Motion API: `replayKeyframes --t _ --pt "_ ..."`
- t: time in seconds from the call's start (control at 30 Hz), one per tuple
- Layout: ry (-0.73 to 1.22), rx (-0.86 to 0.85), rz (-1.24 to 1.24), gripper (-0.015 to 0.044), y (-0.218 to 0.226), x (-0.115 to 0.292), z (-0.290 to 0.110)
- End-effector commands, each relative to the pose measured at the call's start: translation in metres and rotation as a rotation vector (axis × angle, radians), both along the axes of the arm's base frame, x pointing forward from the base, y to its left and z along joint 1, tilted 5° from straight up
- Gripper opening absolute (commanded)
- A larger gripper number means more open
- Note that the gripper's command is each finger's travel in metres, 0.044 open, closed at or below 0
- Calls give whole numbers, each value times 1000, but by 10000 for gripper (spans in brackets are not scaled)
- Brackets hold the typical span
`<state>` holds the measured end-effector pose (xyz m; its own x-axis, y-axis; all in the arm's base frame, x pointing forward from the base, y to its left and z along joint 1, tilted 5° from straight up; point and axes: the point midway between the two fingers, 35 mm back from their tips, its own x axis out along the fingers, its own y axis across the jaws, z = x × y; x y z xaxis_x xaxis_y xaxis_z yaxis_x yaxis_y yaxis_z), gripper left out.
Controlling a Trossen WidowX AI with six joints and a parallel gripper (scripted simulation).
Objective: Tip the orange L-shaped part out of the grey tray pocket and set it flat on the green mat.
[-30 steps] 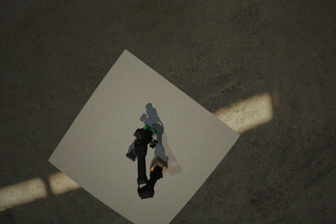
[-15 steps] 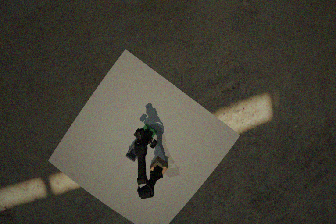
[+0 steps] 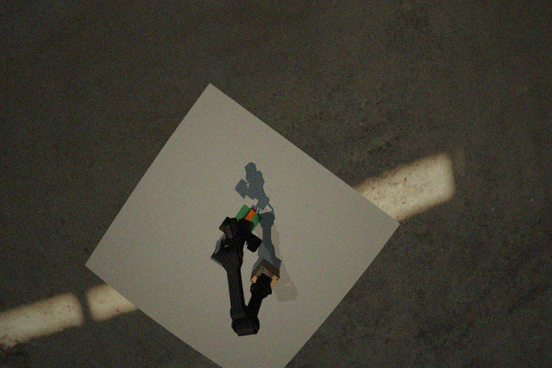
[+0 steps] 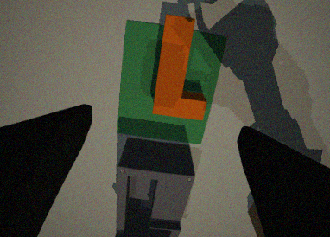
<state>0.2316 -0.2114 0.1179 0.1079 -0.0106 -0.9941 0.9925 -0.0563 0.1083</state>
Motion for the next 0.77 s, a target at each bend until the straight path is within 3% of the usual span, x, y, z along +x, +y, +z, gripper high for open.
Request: replayKeyframes --t 0.0,0.73 --pt "10 16 3 400 4 -4 10" --pt "-3 -3 0 400 0 0 5"
